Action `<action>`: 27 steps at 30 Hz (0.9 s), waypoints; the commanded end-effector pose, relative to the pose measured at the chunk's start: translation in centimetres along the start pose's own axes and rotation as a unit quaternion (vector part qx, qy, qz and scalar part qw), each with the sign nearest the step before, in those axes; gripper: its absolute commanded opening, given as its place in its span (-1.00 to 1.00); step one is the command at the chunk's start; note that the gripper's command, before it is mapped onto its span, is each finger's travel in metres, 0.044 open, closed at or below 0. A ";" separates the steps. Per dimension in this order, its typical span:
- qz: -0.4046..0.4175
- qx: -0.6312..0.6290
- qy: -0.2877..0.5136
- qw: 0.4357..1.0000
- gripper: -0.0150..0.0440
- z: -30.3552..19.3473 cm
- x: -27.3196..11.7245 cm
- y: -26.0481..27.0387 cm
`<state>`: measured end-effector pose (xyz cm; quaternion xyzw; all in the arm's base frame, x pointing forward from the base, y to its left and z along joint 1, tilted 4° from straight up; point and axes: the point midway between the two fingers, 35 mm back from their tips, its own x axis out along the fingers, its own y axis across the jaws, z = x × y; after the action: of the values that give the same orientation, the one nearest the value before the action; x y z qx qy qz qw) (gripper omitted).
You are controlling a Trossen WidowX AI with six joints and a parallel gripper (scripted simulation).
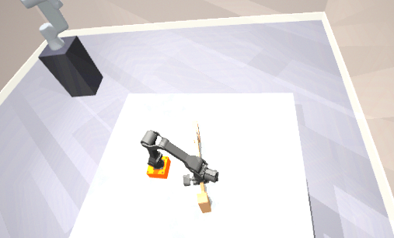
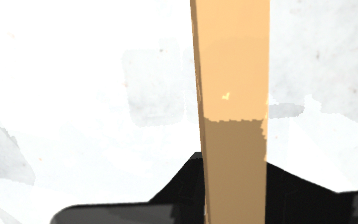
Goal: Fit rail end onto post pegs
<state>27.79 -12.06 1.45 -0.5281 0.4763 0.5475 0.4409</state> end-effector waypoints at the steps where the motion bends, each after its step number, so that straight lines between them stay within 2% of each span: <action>1: -0.004 -0.002 0.002 1.000 -0.49 -0.3 -0.2 -0.2; 27: -0.004 -0.002 0.003 1.000 -0.49 -1.1 -0.2 -0.2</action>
<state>27.93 -12.91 1.48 -0.5281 0.4763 0.5475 0.4409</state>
